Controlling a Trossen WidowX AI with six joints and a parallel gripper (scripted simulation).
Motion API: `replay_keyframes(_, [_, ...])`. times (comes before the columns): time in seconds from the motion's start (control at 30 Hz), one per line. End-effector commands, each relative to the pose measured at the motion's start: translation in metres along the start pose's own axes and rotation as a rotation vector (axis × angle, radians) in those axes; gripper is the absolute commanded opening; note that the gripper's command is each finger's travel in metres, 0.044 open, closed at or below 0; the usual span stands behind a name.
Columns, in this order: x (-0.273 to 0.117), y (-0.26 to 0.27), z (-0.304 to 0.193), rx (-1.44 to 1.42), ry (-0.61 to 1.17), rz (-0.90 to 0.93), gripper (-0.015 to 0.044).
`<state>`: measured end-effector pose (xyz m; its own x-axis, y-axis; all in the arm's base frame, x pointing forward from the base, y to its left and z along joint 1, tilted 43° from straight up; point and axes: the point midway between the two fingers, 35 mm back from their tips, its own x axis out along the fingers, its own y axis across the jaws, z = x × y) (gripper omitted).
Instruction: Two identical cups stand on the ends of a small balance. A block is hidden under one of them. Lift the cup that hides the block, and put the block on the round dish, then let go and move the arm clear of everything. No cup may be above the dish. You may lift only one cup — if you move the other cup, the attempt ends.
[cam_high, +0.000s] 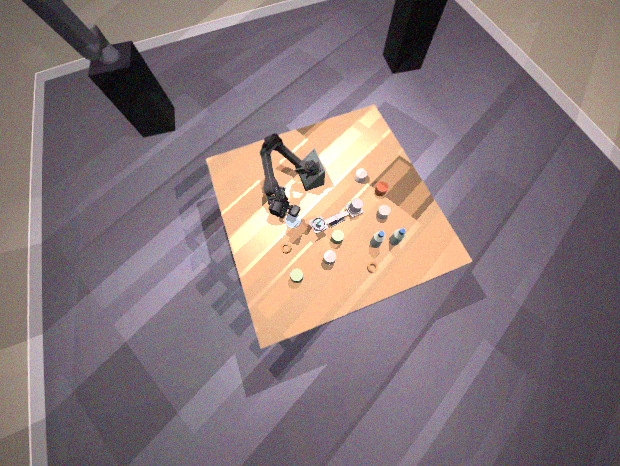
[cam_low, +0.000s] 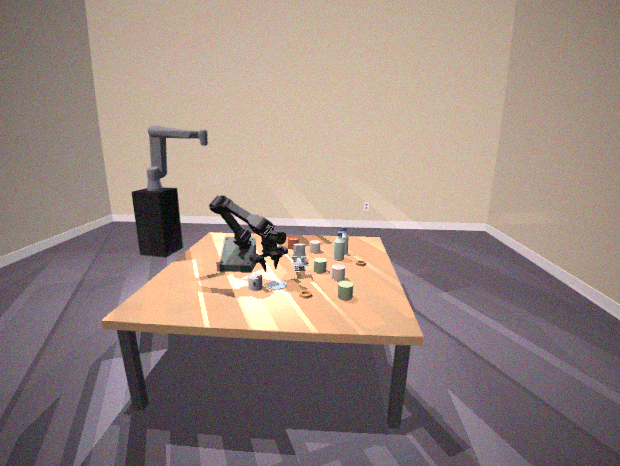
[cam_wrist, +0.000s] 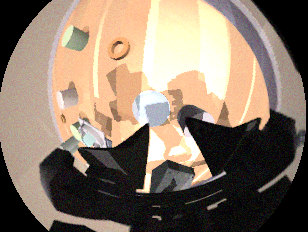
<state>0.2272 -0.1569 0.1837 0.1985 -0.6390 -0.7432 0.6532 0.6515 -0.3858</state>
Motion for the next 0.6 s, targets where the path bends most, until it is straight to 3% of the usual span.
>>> replay_keyframes(0.0, [0.000, 0.013, 0.003, -0.090, 0.008, 0.007, 0.0260])
replay_keyframes(0.57, [-0.002, 0.073, 0.002, -0.600, 0.043, 0.059, 0.0260])
